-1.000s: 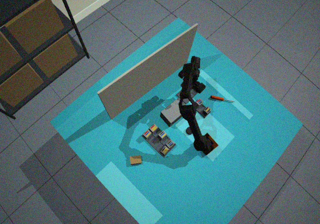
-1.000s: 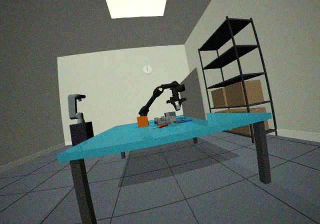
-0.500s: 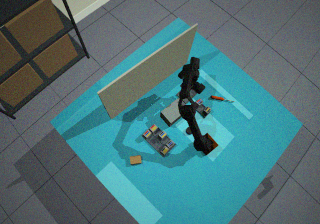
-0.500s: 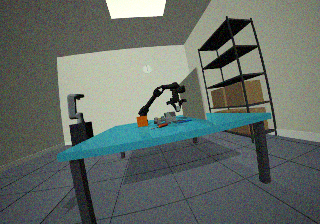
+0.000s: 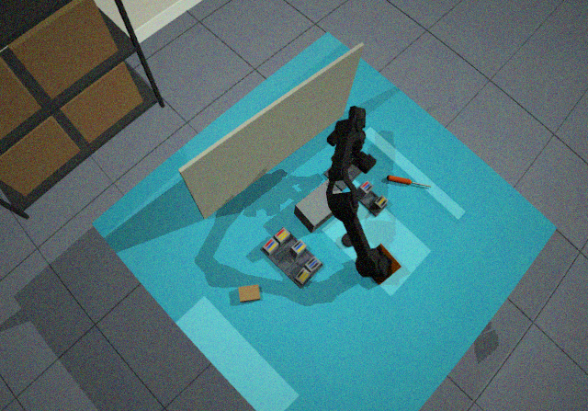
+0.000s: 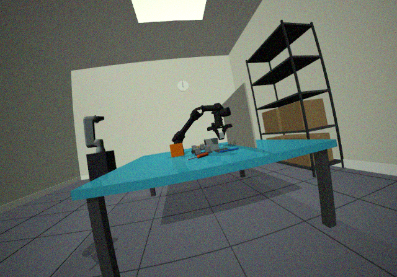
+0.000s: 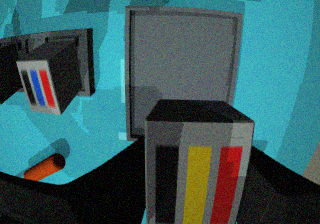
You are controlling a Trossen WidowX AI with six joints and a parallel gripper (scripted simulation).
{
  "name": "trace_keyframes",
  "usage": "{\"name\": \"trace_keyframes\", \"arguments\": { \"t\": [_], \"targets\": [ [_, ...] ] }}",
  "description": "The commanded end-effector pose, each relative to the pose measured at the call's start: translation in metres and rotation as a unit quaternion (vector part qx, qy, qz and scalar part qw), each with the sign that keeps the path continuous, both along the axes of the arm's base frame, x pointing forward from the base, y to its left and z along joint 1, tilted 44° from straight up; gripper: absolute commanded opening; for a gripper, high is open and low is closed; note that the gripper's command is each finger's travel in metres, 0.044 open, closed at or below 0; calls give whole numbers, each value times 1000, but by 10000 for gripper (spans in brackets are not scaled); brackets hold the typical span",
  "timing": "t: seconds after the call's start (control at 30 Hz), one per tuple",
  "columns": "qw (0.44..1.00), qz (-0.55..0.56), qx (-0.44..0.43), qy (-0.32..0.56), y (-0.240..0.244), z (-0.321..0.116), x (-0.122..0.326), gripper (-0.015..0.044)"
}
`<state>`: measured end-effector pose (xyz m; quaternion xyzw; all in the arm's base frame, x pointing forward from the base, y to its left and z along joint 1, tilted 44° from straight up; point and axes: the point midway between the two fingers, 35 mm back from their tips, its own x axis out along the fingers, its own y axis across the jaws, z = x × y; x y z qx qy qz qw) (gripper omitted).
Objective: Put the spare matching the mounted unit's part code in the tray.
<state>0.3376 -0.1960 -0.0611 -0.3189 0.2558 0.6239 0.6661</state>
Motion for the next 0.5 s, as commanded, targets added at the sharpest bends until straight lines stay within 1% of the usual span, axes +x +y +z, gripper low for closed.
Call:
{"name": "trace_keyframes", "arguments": {
  "t": [0.0, 0.47],
  "targets": [
    [1000, -3, 3, 1, 4, -3, 0, 0],
    [1000, -3, 3, 1, 11, -11, 1, 0]
  ]
}}
